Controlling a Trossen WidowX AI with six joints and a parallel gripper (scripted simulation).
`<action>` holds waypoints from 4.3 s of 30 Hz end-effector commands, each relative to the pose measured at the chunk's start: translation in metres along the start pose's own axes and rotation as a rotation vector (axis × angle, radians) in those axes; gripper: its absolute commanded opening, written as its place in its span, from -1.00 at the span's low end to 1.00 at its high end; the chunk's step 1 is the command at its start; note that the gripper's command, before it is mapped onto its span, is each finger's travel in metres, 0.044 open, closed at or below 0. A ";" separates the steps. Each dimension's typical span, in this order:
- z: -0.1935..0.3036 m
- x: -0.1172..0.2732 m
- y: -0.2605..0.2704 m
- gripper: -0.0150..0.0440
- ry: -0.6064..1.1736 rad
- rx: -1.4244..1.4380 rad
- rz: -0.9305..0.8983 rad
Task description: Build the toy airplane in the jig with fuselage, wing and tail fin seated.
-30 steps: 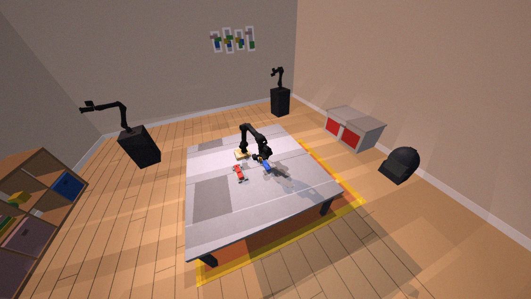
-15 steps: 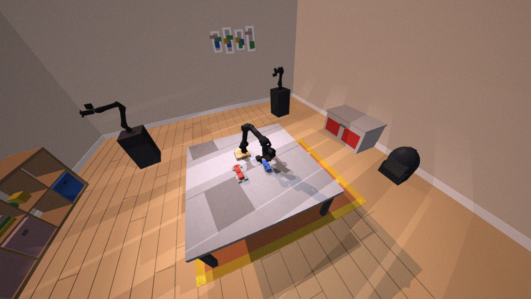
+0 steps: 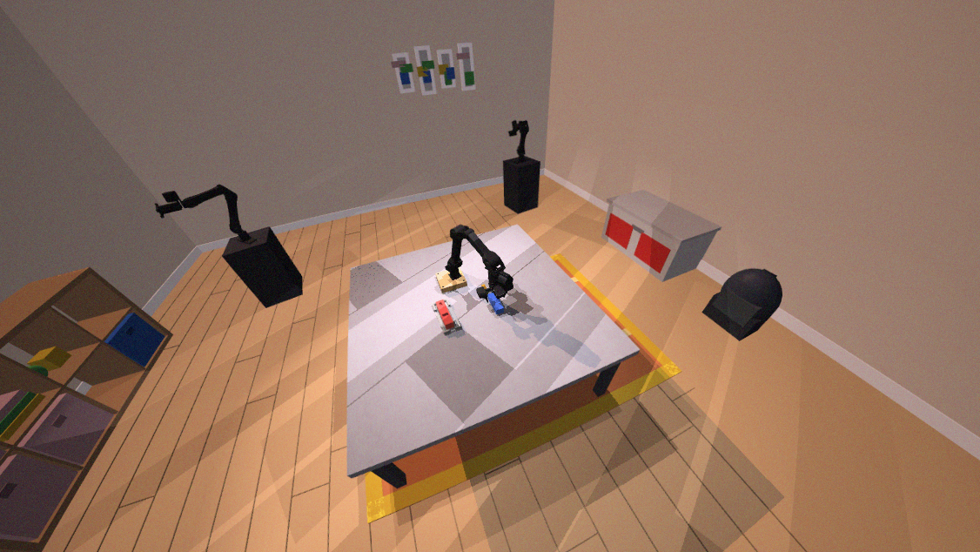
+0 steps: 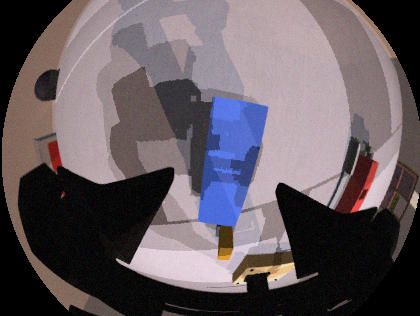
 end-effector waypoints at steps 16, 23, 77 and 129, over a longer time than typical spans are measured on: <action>0.001 -0.033 -0.001 1.00 0.006 -0.004 0.004; 0.002 -0.039 -0.001 0.82 0.006 -0.004 0.005; -0.002 0.071 0.002 -0.49 0.008 -0.005 0.004; -0.051 0.067 -0.132 -0.49 -0.006 -0.733 0.016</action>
Point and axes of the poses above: the point midway between the two fingers, 35 mm back from their tips, its own x axis back along the fingers, its own y axis across the jaws, z = x × y, the point moved 1 cm from there along x, back along the fingers, and after that the axes turned 12 degrees about -x, right-handed, at the moved point
